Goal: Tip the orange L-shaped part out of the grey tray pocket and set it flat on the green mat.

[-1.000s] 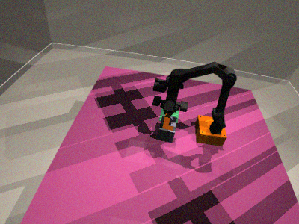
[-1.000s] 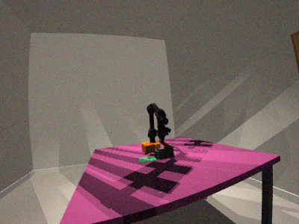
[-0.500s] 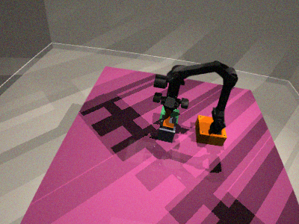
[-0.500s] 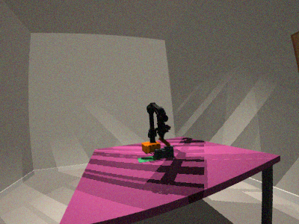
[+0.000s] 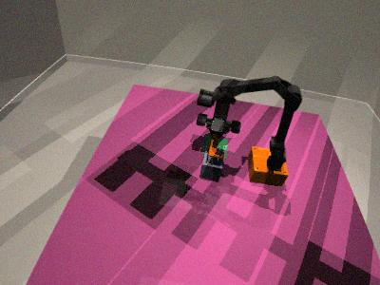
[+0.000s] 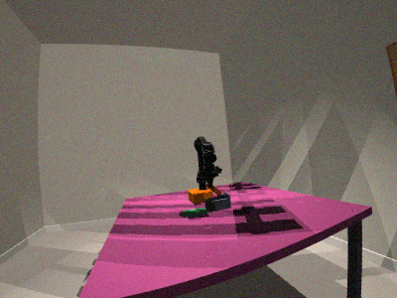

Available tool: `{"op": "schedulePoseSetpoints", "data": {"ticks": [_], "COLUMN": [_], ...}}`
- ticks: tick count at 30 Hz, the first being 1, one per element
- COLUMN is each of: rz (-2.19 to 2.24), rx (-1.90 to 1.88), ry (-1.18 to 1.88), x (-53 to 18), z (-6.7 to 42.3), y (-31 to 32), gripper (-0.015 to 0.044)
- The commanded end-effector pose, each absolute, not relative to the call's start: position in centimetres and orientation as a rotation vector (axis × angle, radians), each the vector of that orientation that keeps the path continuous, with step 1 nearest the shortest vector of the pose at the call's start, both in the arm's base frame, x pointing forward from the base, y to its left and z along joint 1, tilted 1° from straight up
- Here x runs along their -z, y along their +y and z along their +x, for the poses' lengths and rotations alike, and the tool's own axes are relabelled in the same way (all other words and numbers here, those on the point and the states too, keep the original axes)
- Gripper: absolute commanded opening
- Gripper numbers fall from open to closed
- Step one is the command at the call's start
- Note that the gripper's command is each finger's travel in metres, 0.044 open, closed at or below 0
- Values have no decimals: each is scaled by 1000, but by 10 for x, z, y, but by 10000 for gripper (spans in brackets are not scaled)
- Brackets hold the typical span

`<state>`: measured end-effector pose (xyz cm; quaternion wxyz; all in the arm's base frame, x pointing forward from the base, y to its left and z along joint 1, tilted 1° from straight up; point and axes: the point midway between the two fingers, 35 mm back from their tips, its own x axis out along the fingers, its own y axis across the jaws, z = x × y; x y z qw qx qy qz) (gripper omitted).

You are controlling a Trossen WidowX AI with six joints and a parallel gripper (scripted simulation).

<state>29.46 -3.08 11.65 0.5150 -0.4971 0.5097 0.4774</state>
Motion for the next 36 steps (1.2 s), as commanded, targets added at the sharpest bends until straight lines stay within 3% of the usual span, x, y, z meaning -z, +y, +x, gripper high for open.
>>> {"op": "schedulePoseSetpoints", "data": {"ticks": [1,26,36], "rz": [-1197,-1204,-1204], "rx": [-1144,-1140,-1140], "ry": [1217,1225,1226], "x": [-118,-119,-112], "z": [293,276,275], "y": [-45,-160,-164], "gripper": [0,0,0]}}
